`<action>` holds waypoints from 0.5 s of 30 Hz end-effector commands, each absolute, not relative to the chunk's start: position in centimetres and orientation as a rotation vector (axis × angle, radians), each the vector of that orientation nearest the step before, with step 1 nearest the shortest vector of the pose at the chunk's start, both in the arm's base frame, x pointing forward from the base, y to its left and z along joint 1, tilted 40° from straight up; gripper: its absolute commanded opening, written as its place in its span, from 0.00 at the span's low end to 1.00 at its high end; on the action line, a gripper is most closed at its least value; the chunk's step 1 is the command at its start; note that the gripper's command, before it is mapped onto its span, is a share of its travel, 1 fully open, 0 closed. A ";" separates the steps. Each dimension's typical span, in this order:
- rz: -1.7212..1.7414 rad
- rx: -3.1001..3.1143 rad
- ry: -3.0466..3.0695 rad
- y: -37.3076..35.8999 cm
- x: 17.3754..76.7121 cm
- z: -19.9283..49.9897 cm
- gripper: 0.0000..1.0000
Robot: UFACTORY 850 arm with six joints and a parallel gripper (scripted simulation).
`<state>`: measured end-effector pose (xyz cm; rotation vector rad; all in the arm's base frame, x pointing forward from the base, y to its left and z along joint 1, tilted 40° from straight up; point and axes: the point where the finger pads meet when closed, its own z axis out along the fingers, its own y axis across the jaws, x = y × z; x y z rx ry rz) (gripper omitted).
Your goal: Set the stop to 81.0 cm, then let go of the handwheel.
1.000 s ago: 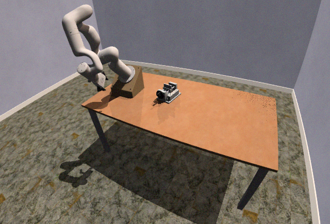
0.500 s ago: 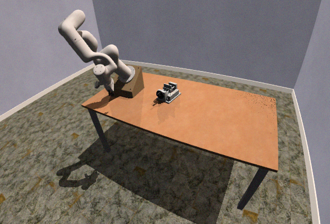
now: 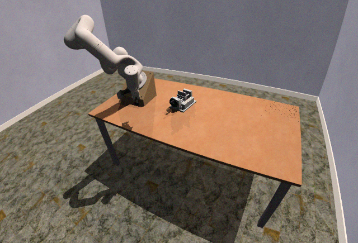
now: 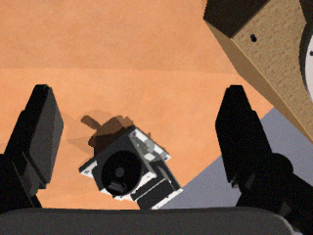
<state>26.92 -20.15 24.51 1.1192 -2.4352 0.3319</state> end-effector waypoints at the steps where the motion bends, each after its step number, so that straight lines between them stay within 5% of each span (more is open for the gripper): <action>1: 0.445 1.223 -2.313 -18.5 31.2 22.2 1.00; 15: 0.623 1.498 -2.121 -11.6 38.0 17.4 1.00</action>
